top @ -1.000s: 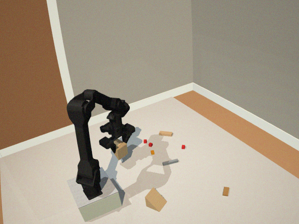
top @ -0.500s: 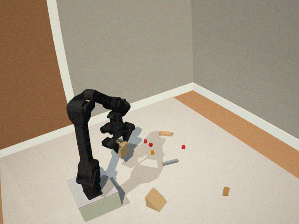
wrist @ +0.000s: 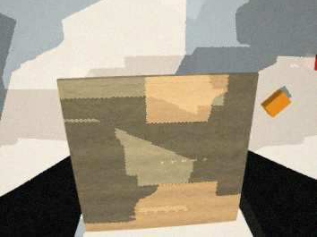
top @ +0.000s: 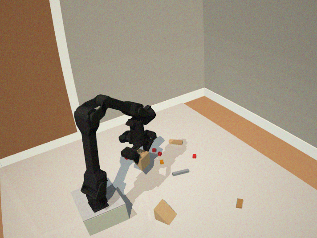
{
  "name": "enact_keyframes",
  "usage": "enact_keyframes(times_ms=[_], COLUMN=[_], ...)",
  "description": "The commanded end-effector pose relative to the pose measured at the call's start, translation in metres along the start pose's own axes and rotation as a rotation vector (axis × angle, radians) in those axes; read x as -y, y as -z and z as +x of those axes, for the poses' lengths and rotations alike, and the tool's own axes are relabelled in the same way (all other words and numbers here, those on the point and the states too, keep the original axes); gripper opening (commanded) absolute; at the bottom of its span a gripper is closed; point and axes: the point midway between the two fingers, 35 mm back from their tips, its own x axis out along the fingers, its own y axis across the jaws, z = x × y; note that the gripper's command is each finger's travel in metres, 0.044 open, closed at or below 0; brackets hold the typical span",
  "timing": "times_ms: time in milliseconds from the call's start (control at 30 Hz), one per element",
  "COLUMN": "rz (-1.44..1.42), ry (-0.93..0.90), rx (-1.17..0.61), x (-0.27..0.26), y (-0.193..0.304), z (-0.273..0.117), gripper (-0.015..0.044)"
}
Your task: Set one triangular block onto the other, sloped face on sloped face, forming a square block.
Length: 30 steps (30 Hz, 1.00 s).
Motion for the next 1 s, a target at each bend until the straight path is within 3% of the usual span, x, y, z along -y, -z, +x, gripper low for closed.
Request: enact_keyframes(times_ms=[0, 967], rz=[0.013, 0.031], ry=[0.005, 0.001], rx=[-0.01, -0.032], x=[0.002, -0.029], y=[0.024, 0.158], z=[-0.004, -0.025], gripper=[0.0, 0.0])
